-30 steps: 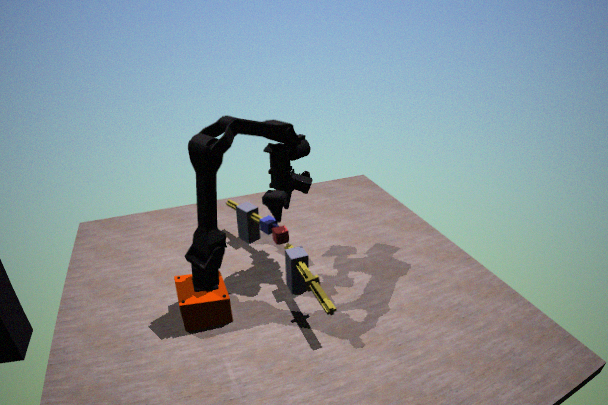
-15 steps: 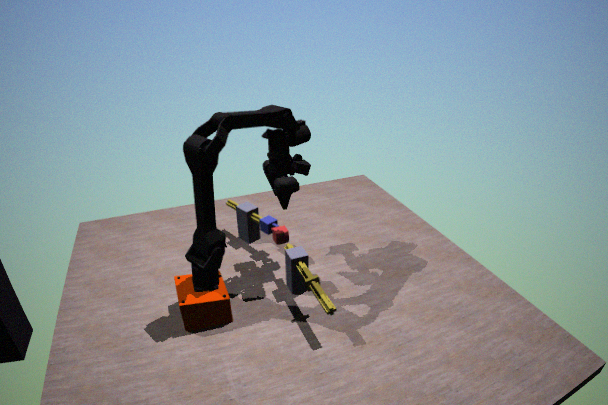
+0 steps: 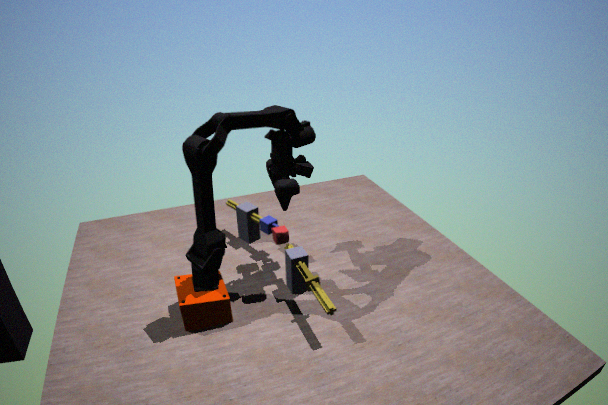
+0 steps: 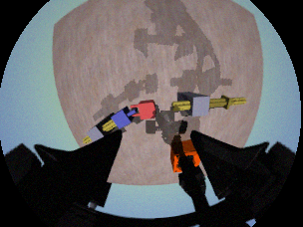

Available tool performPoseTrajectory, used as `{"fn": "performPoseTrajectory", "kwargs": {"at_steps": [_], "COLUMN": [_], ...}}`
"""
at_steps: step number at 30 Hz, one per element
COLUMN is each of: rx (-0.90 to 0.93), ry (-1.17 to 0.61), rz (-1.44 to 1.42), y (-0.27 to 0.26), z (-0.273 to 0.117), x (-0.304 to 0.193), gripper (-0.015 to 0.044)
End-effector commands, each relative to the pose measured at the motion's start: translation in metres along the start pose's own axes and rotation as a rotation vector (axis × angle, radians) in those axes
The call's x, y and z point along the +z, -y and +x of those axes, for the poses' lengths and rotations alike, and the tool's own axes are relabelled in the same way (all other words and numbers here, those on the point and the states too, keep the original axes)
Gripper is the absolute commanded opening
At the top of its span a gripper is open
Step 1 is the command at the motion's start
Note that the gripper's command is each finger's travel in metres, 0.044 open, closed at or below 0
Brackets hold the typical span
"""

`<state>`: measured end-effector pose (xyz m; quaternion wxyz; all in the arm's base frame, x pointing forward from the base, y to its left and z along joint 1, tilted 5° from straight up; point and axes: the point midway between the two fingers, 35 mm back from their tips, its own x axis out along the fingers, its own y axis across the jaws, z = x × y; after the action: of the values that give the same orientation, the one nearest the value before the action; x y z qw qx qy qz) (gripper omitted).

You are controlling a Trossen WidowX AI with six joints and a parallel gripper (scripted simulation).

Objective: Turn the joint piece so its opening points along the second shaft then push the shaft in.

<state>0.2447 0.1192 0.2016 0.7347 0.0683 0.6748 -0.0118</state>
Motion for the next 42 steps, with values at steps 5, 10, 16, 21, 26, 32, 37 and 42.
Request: {"fn": "performPoseTrajectory", "kwargs": {"at_steps": [5,10,16,21,26,32,37,42], "rx": [0.055,0.094,0.142,0.182,0.224,0.276,0.321,0.354], "ry": [-0.062,-0.101,-0.149,-0.190,-0.234,-0.289,-0.338,-0.373], "rz": [0.249,0.412,0.608,0.770,0.932,1.125,1.284,1.394], "y": [0.016,0.026,0.038,0.048,0.057,0.069,0.078,0.085], "z": [0.014,0.021,0.029,0.035,0.040,0.046,0.050,0.052], "x": [0.003,0.005,0.007,0.008,0.009,0.010,0.011,0.011], "gripper": [0.0440,0.0440,0.0440,0.0440,0.0440,0.0440,0.0440,0.0440]}}
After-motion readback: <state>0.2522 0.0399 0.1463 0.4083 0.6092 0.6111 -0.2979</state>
